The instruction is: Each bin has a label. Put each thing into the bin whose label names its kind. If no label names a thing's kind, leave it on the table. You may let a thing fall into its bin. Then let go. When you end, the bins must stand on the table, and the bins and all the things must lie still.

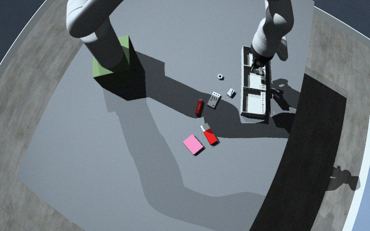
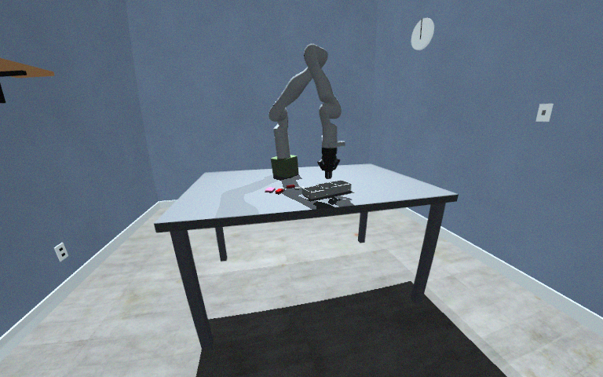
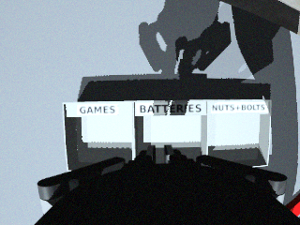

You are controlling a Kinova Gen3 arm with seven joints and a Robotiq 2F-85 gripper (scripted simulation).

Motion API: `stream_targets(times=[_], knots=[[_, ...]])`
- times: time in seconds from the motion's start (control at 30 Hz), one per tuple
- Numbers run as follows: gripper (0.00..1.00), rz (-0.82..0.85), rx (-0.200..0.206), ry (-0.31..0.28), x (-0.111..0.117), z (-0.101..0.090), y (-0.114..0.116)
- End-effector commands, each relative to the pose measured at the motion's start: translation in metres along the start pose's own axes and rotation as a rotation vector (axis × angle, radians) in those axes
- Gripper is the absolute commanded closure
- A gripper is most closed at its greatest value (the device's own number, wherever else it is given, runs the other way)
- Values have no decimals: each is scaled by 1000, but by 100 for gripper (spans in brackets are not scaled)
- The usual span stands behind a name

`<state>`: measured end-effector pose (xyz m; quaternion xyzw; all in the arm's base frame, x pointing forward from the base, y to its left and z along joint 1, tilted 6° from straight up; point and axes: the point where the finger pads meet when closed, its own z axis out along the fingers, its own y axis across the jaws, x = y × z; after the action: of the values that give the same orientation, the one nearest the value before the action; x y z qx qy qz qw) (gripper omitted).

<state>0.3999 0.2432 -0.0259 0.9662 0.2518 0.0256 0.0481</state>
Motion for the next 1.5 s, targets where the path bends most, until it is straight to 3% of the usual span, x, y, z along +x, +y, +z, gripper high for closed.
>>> stream_targets(times=[0.0, 0.33, 0.53, 1.27, 1.47], knots=[[91, -8, -4, 0, 1, -1, -14], [91, -5, -2, 0, 2, 0, -63], [91, -14, -5, 4, 3, 0, -63], [91, -15, 3, 10, 5, 53, -64], [91, -15, -1, 5, 3, 51, -63]])
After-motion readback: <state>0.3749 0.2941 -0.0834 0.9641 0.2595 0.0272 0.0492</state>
